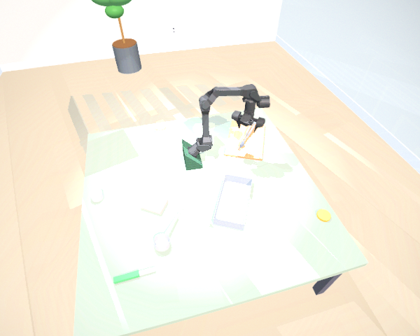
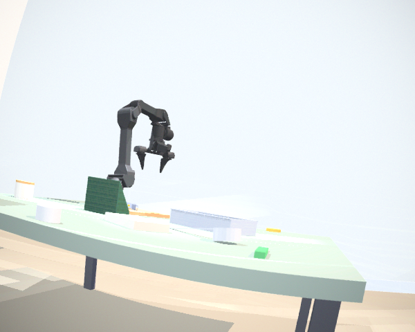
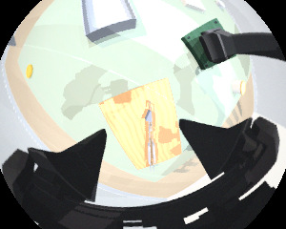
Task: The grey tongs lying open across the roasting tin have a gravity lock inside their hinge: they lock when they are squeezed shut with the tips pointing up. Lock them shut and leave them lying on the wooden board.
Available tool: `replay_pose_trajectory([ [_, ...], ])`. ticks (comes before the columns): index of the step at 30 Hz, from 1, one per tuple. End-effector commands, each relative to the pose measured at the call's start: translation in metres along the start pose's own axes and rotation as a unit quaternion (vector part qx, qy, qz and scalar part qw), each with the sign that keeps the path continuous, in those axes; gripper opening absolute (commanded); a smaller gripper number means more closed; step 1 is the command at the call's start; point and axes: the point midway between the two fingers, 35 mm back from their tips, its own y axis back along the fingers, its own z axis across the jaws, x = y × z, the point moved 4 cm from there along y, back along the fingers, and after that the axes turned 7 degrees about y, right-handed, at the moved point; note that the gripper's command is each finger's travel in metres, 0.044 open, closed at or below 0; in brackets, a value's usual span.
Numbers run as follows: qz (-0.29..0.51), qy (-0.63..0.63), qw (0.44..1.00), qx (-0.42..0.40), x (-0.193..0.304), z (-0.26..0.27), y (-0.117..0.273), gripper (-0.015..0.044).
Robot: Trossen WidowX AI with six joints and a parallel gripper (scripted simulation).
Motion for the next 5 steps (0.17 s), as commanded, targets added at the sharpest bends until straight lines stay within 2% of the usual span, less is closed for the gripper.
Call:
replay_pose_trajectory([
  [1,0.000,-0.001,1.000,-0.003,0.0004,0.0005,0.0032,0.0440],
  [5,0.000,-0.001,1.000,-0.003,0.0004,0.0005,0.0032,0.0440],
])
